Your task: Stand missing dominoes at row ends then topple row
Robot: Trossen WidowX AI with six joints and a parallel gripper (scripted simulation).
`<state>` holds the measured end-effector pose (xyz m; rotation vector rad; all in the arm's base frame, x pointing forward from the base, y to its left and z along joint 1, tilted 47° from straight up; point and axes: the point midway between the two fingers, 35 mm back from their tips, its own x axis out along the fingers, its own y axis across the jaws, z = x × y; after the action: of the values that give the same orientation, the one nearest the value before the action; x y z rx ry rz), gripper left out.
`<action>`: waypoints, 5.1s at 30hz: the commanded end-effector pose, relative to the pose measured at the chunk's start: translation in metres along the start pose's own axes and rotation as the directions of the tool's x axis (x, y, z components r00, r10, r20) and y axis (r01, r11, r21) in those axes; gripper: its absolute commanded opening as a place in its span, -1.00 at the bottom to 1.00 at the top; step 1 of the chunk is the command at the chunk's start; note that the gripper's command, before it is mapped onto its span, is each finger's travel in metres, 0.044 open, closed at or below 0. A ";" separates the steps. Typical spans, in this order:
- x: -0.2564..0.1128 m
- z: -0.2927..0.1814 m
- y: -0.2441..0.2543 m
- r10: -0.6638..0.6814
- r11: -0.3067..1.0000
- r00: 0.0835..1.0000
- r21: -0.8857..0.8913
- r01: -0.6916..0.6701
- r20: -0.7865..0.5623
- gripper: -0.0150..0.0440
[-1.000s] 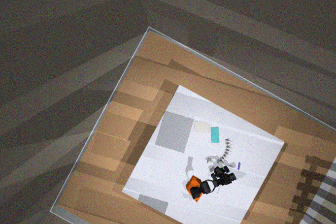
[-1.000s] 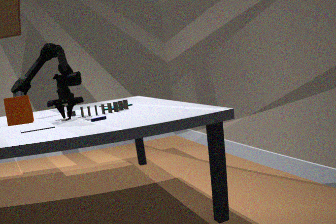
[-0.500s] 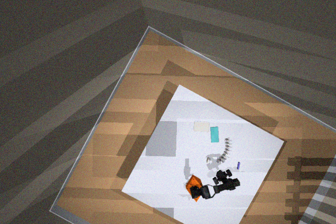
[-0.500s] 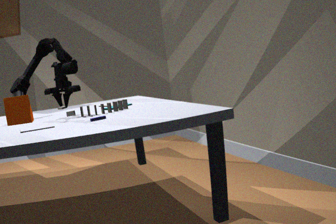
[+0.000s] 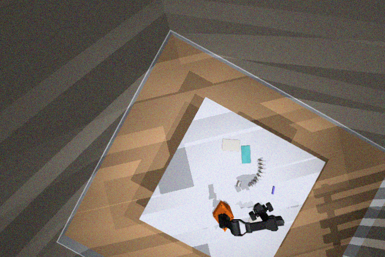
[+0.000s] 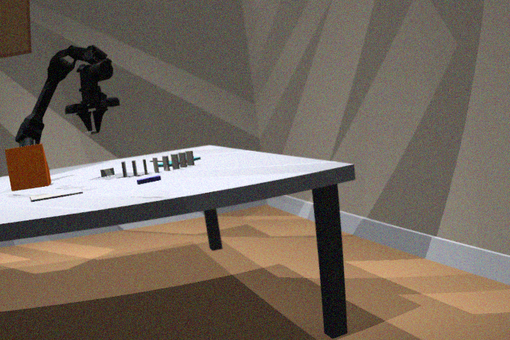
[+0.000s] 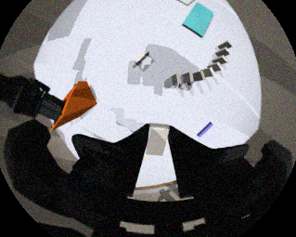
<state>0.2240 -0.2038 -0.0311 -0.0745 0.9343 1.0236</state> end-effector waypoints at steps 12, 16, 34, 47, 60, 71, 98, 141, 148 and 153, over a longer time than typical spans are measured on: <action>-0.007 -0.061 -0.008 -0.014 0.164 1.000 0.986 0.015 -0.013 -0.13; -0.007 -0.078 -0.008 -0.012 -0.232 1.000 0.973 0.010 -0.013 -0.13; -0.006 -0.098 -0.007 -0.007 -0.684 1.000 0.730 0.003 -0.011 -0.13; -0.002 -0.099 -0.008 -0.010 -0.682 0.999 0.731 0.021 -0.038 -0.13; 0.027 -0.113 -0.015 -0.056 -0.672 0.964 0.724 0.157 -0.260 -0.13; 0.045 -0.121 -0.021 -0.128 -0.675 0.895 0.699 0.237 -0.427 -0.13; 0.061 -0.121 -0.024 -0.388 -0.718 0.607 0.640 0.272 -0.693 -0.13; 0.030 -0.074 0.019 -0.724 -0.686 0.093 0.727 0.000 -0.683 -0.13; 0.030 -0.074 0.019 -0.724 -0.686 0.093 0.727 0.000 -0.683 -0.13; 0.030 -0.074 0.019 -0.724 -0.686 0.093 0.727 0.000 -0.683 -0.13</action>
<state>0.1693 -0.2058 -0.0932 0.8398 0.5097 -1.4029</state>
